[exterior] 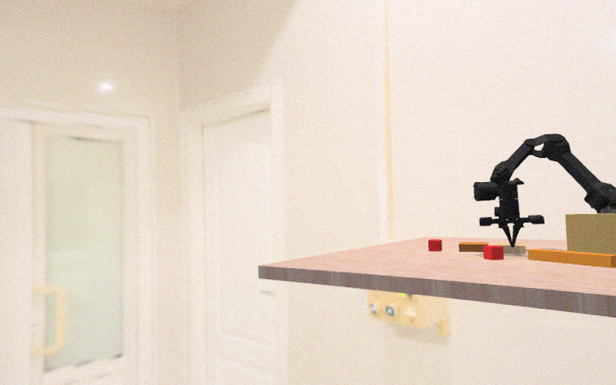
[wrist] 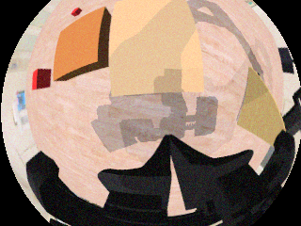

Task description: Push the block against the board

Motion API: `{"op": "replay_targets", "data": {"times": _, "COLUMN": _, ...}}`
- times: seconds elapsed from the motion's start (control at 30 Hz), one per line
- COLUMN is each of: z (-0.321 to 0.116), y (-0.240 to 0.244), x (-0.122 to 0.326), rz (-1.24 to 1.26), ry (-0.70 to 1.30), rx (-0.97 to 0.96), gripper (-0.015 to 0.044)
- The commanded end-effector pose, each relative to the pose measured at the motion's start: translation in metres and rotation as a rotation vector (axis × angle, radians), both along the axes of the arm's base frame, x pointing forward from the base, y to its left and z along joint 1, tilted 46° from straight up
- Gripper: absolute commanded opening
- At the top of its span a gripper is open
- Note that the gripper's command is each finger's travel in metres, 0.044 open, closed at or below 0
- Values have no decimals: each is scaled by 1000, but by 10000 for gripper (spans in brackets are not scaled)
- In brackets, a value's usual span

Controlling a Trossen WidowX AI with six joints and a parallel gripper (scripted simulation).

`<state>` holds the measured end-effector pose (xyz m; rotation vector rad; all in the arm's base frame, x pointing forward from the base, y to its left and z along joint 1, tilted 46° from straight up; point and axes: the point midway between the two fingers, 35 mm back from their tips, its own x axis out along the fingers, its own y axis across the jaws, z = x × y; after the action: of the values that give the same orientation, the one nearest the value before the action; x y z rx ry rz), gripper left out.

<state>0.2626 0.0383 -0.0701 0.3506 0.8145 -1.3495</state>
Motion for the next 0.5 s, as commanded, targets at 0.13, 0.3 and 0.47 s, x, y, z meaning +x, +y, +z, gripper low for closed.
{"op": "replay_targets", "data": {"times": 0.13, "z": 19, "y": 24, "x": 6, "rz": 27, "ry": -32, "rx": 20, "gripper": 0}}
{"op": "replay_targets", "data": {"times": 0.3, "z": 31, "y": 15, "x": 6, "rz": 124, "ry": 79, "rx": 23, "gripper": 0}}
{"op": "replay_targets", "data": {"times": 0.47, "z": 45, "y": 3, "x": 5, "rz": 238, "ry": 201, "rx": 23, "gripper": 0}}
